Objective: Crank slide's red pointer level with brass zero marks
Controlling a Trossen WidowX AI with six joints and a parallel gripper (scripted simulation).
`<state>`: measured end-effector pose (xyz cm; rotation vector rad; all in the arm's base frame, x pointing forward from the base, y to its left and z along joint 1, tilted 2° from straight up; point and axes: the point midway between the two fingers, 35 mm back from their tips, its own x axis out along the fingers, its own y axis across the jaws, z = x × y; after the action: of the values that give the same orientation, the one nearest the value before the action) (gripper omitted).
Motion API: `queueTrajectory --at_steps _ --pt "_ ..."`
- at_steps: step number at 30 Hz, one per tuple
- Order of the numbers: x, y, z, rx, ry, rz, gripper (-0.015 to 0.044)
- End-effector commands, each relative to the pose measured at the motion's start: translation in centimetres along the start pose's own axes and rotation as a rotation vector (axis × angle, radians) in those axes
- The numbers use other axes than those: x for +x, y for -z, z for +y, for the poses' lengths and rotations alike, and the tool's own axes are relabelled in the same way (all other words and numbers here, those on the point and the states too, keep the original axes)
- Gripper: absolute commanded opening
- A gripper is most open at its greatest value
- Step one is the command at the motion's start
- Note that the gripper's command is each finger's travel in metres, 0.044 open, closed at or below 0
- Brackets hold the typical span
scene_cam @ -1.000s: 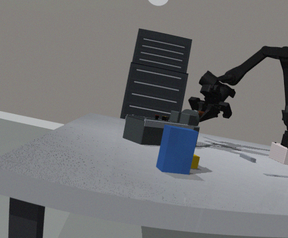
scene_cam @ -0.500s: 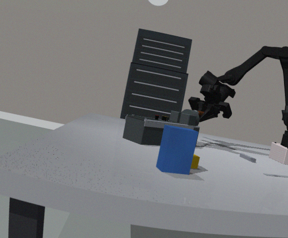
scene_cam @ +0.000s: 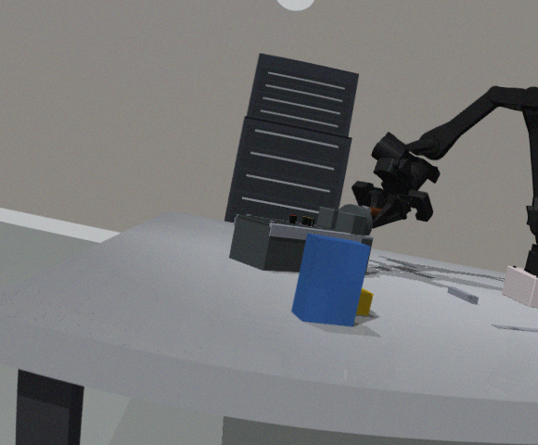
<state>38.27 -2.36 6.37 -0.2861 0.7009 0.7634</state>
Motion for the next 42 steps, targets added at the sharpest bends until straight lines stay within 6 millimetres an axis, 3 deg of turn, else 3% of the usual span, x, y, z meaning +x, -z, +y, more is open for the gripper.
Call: queueTrajectory --at_steps 1,29,42 --pt "-0.03 -0.03 -0.19 -0.005 0.006 0.001 0.0000" --pt "0.00 0.01 -0.02 0.000 0.001 0.000 0.0000" --pt "0.00 0.01 -0.02 0.000 0.001 0.000 0.0341"
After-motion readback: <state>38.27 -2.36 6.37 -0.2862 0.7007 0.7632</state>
